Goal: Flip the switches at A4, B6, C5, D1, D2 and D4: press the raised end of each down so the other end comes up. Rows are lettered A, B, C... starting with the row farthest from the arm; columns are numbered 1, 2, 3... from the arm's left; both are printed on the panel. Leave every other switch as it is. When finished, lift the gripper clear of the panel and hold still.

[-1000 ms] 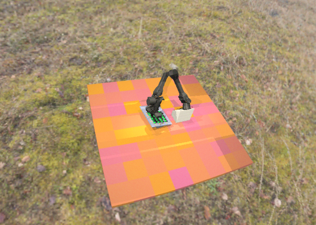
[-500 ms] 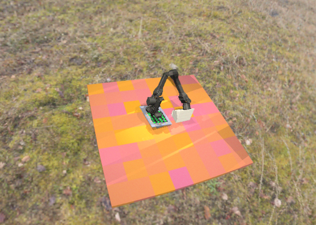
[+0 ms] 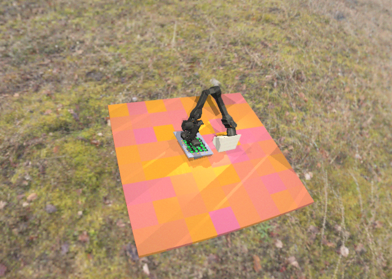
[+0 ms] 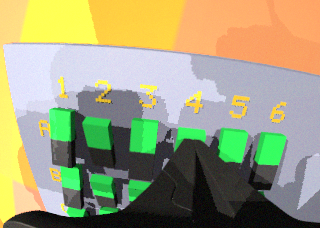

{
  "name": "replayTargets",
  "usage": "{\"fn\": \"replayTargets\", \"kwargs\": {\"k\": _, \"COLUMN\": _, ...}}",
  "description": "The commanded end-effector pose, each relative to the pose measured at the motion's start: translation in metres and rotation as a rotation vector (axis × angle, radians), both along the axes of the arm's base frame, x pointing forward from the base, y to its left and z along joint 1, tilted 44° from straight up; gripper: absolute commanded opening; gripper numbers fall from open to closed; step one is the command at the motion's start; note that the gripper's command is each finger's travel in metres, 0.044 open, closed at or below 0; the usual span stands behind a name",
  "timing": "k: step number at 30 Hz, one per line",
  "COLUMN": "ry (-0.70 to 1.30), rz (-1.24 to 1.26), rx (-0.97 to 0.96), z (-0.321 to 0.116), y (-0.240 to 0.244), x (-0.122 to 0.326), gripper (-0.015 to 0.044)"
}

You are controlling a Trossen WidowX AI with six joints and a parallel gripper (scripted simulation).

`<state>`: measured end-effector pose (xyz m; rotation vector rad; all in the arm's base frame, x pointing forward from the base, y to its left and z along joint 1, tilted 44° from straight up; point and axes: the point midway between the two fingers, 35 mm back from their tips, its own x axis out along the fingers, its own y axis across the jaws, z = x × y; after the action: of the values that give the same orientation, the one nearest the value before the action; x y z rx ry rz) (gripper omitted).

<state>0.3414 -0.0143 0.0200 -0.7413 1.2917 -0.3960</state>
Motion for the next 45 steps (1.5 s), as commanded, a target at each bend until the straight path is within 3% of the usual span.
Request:
{"fn": "replayTargets", "kwargs": {"k": 1, "ry": 0.002, "rz": 0.001, "rx": 0.001, "z": -0.001, "y": -0.001, "x": 0.0, "gripper": 0.0}}
{"fn": "replayTargets", "kwargs": {"k": 19, "ry": 0.002, "rz": 0.001, "rx": 0.001, "z": -0.003, "y": -0.002, "x": 0.001, "gripper": 0.0}}
{"fn": "replayTargets", "kwargs": {"k": 24, "ry": -0.014, "rz": 0.018, "rx": 0.006, "z": 0.041, "y": 0.037, "x": -0.017, "gripper": 0.0}}
{"fn": "replayTargets", "kwargs": {"k": 29, "ry": -0.015, "rz": 0.019, "rx": 0.007, "z": 0.044, "y": 0.04, "x": -0.018, "gripper": 0.0}}
{"fn": "replayTargets", "kwargs": {"k": 37, "ry": -0.014, "rz": 0.019, "rx": 0.004, "z": 0.072, "y": -0.006, "x": -0.05, "gripper": 0.0}}
{"fn": "replayTargets", "kwargs": {"k": 45, "ry": 0.002, "rz": 0.002, "rx": 0.0, "z": 0.049, "y": -0.027, "x": -0.04, "gripper": 0.0}}
